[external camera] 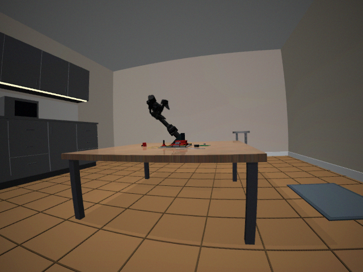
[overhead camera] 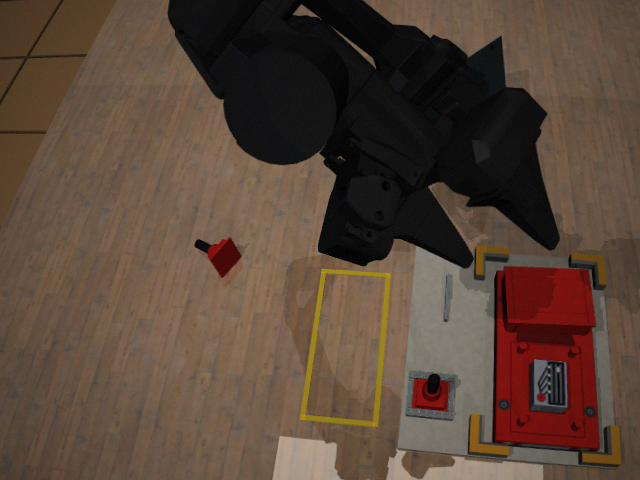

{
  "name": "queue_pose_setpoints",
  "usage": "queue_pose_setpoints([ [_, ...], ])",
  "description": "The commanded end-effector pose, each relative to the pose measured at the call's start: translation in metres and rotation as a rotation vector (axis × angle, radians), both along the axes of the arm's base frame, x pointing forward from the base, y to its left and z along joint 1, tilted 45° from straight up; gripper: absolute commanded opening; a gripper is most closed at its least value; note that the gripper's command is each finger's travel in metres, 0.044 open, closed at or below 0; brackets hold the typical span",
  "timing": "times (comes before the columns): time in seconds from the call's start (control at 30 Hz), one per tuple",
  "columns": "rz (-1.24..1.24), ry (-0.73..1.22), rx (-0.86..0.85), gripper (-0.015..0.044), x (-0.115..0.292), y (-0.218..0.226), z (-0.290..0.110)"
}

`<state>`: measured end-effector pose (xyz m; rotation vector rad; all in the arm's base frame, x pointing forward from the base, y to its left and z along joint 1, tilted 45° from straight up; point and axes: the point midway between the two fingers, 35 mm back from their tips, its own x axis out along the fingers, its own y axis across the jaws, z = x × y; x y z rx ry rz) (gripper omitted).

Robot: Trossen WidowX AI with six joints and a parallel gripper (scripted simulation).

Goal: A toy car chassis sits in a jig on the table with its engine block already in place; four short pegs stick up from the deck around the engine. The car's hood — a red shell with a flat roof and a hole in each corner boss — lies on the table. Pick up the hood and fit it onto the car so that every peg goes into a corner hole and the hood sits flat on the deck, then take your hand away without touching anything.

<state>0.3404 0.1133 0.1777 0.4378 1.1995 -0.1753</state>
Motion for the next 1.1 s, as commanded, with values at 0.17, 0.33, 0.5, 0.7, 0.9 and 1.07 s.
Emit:
queue_pose_setpoints([
  [0.17, -0.614, 0.235, -0.196, 0.0440, -0.030, 0.003, -0.108],
  [0.33, -0.847, 0.218, -0.314, 0.0440, -0.046, -0.001, -0.141],
  [0.5, -1.062, 0.131, -0.435, 0.0440, -0.065, -0.008, -0.169],
  [0.7, -1.268, -0.053, -0.553, 0.0440, -0.084, -0.023, -0.191],
  [0.9, -1.274, -0.059, -0.556, 0.0440, -0.084, -0.024, -0.192],
  [1.07, -1.274, -0.059, -0.556, 0.0440, -0.084, -0.024, -0.192],
])
